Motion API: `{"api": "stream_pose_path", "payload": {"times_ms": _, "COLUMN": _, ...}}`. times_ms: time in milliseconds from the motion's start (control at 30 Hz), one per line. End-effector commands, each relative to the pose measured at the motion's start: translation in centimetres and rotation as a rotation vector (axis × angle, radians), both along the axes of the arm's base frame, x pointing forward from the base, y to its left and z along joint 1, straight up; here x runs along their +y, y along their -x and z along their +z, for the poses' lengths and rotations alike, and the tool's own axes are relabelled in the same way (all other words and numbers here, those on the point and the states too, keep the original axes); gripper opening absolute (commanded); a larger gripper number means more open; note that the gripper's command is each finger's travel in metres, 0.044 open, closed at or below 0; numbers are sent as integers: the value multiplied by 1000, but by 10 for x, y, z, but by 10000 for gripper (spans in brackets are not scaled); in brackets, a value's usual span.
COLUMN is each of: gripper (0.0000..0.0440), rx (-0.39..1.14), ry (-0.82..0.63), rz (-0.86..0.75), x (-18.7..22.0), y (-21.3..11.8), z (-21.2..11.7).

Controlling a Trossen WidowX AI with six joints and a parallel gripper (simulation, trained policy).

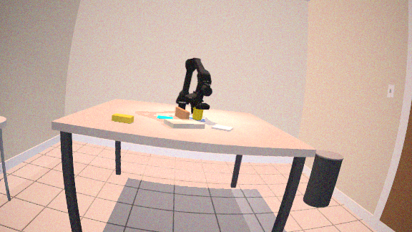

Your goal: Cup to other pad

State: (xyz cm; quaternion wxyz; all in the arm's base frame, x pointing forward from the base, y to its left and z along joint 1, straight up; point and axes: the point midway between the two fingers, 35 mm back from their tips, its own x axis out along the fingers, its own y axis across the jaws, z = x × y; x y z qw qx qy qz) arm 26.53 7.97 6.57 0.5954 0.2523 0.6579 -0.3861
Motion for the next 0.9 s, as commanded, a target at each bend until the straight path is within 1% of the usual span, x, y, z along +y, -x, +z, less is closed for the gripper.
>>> {"api": "stream_pose_path", "payload": {"times_ms": 0, "gripper": 74, "rx": -10, "ry": 3, "rz": 23, "x": -2, "y": -1, "z": -3}}
{"api": "stream_pose_path", "payload": {"times_ms": 67, "gripper": 28, "rx": -14, "ry": 3, "rz": 32, "x": -3, "y": -2, "z": -3}}
{"api": "stream_pose_path", "payload": {"times_ms": 100, "gripper": 13, "rx": -16, "ry": 3, "rz": 35, "x": -3, "y": -2, "z": -3}}
{"api": "stream_pose_path", "payload": {"times_ms": 400, "gripper": 7, "rx": -53, "ry": -11, "rz": 6, "x": -5, "y": -5, "z": 14}}
{"api": "stream_pose_path", "payload": {"times_ms": 867, "gripper": 4, "rx": -141, "ry": -35, "rz": -107, "x": -16, "y": -16, "z": 61}}
